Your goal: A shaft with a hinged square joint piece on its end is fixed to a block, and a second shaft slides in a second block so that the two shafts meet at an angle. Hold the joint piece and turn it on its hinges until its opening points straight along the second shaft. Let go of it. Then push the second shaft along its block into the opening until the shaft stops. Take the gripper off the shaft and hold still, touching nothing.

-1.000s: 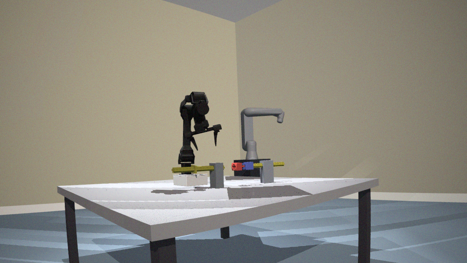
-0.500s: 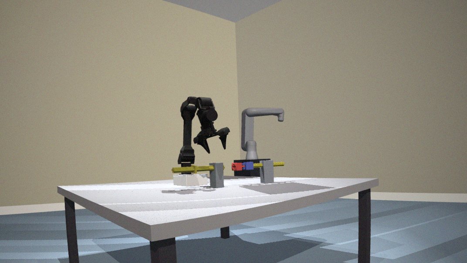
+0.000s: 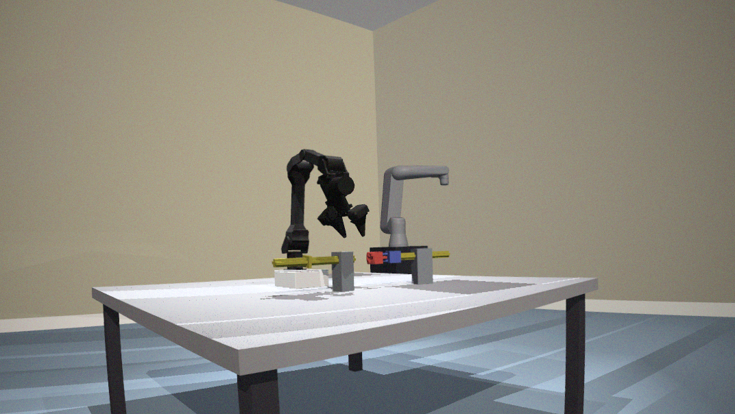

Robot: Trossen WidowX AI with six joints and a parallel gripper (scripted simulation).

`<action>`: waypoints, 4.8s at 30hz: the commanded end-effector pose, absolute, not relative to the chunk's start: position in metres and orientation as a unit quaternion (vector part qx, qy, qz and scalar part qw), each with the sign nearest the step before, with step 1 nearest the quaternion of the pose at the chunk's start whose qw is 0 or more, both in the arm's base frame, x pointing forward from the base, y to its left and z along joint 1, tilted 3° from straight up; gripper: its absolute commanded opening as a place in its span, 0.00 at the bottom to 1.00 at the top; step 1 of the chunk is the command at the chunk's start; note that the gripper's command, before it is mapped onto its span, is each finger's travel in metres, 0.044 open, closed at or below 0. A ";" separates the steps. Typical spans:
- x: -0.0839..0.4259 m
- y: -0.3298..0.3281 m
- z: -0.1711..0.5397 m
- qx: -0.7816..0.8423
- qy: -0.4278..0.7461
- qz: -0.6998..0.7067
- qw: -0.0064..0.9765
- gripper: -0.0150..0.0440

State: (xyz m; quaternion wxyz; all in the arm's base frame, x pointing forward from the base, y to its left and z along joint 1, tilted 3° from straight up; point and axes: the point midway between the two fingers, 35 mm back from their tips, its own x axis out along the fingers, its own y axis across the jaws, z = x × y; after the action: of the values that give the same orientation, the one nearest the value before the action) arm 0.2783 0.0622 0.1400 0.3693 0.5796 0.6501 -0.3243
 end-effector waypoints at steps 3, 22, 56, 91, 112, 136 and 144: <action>0.277 0.064 0.138 0.584 0.649 -0.330 0.359 1.00; 0.300 -0.005 0.133 0.435 0.677 -0.202 0.559 1.00; 0.300 -0.164 0.134 -0.031 0.712 0.037 0.700 1.00; 0.302 -0.166 0.089 0.298 0.661 -0.320 0.610 1.00; 0.301 -0.166 0.064 0.446 0.555 -0.499 0.494 1.00; 0.298 -0.164 0.035 0.447 0.555 -0.499 0.494 0.87; 0.298 -0.164 0.035 0.447 0.555 -0.499 0.494 0.51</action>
State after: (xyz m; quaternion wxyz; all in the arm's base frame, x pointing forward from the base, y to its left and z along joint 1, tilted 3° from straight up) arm 0.2986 -0.1641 0.0365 0.4951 0.4469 0.5551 -0.4970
